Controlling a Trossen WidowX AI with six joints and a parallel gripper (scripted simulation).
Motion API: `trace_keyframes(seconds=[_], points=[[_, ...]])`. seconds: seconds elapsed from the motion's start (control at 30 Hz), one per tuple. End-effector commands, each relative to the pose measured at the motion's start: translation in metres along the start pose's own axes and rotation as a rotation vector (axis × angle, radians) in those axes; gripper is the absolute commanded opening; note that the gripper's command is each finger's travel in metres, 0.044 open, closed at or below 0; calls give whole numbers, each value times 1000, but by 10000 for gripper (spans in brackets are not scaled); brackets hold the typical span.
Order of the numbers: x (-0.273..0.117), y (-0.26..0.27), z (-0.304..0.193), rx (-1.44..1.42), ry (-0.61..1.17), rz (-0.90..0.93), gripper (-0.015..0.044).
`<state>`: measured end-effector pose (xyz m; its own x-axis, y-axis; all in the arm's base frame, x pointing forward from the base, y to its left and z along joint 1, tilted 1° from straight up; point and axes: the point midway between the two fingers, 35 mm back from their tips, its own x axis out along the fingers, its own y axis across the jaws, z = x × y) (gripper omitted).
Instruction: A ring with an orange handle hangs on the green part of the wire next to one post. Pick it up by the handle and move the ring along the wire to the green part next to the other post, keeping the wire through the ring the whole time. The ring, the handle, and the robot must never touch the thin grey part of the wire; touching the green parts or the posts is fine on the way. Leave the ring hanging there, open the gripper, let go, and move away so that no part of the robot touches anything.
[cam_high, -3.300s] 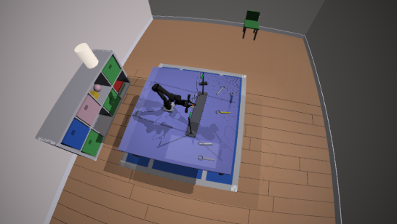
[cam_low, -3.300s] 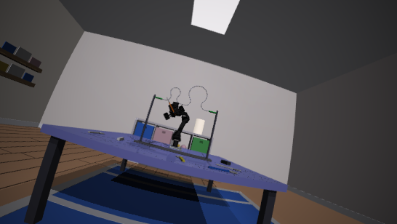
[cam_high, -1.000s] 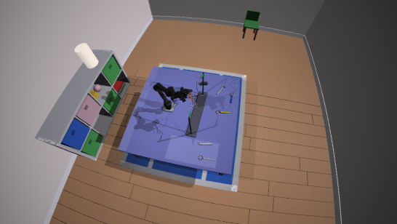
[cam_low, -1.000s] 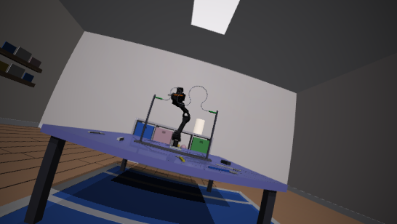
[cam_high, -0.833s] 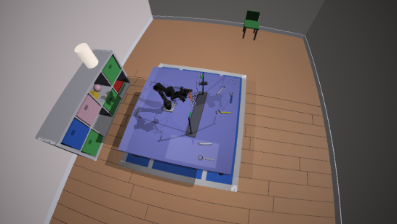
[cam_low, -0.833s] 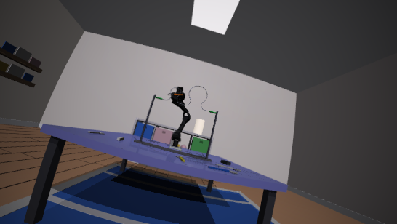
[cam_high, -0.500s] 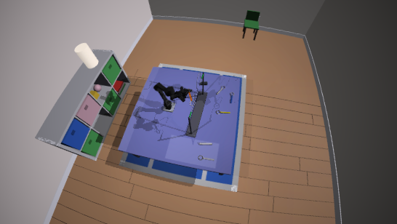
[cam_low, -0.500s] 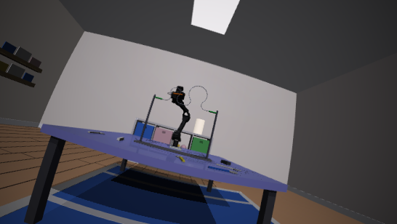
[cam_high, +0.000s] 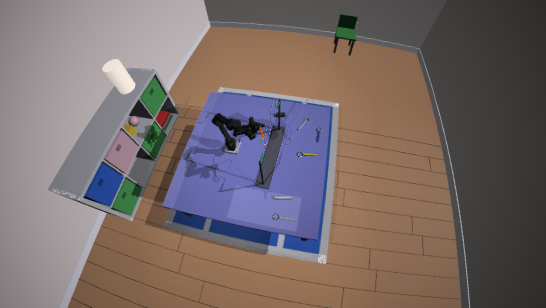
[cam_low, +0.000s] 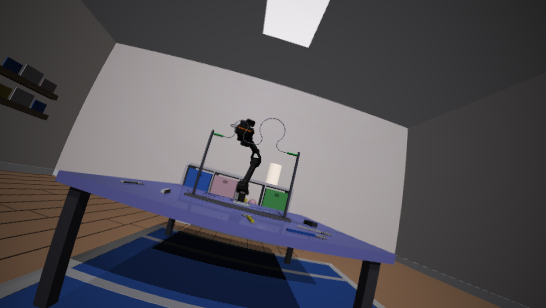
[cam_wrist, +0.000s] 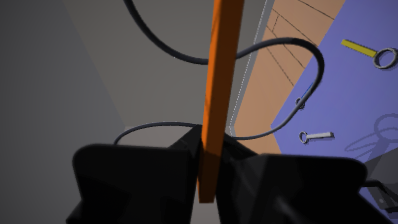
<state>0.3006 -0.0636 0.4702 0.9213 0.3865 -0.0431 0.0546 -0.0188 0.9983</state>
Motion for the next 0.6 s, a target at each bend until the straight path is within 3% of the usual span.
trace_keyframes(seconds=[0.0, 0.57], points=[[0, -3, 0, -75, -4, -40, -150], [-1, -24, 4, -384, -26, -232, -150]])
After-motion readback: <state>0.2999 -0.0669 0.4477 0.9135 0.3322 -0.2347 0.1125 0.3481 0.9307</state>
